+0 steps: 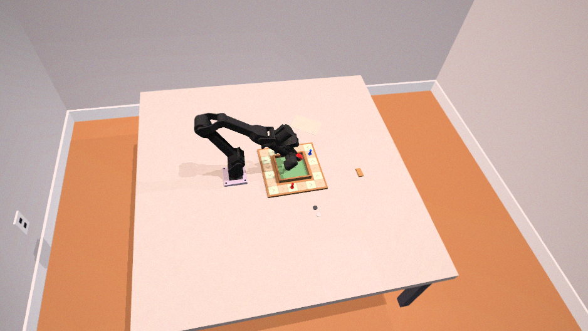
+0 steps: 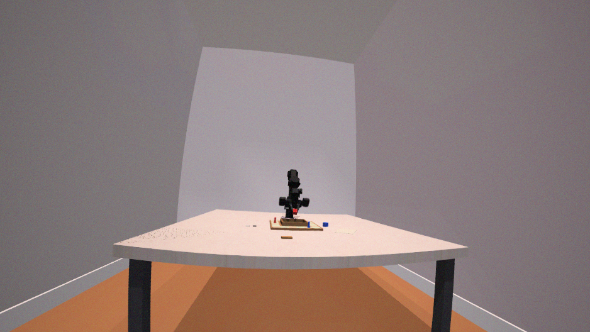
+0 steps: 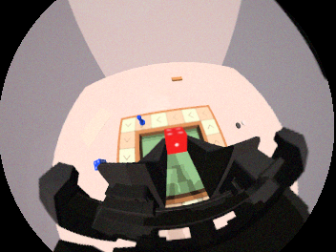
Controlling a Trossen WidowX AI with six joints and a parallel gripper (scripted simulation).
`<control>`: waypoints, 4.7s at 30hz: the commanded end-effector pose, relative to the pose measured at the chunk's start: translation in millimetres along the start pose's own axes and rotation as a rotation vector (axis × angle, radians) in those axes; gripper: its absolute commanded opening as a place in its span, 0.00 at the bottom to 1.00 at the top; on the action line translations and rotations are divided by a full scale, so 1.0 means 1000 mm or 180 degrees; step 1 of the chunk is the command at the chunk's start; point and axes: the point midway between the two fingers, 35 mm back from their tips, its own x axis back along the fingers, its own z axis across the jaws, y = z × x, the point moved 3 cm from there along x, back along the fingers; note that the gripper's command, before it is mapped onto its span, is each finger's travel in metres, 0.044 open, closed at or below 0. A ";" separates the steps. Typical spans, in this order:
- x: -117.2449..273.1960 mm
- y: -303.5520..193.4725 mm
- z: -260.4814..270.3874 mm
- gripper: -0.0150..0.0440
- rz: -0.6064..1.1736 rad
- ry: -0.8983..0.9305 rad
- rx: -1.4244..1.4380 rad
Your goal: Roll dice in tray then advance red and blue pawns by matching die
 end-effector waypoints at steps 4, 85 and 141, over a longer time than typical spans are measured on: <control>0.013 0.003 0.000 0.25 -0.0181 0.0014 -0.0008; -0.009 0.027 0.167 0.72 0.2463 0.0421 0.0838; -0.050 -0.028 0.203 0.39 0.2480 0.0516 0.1055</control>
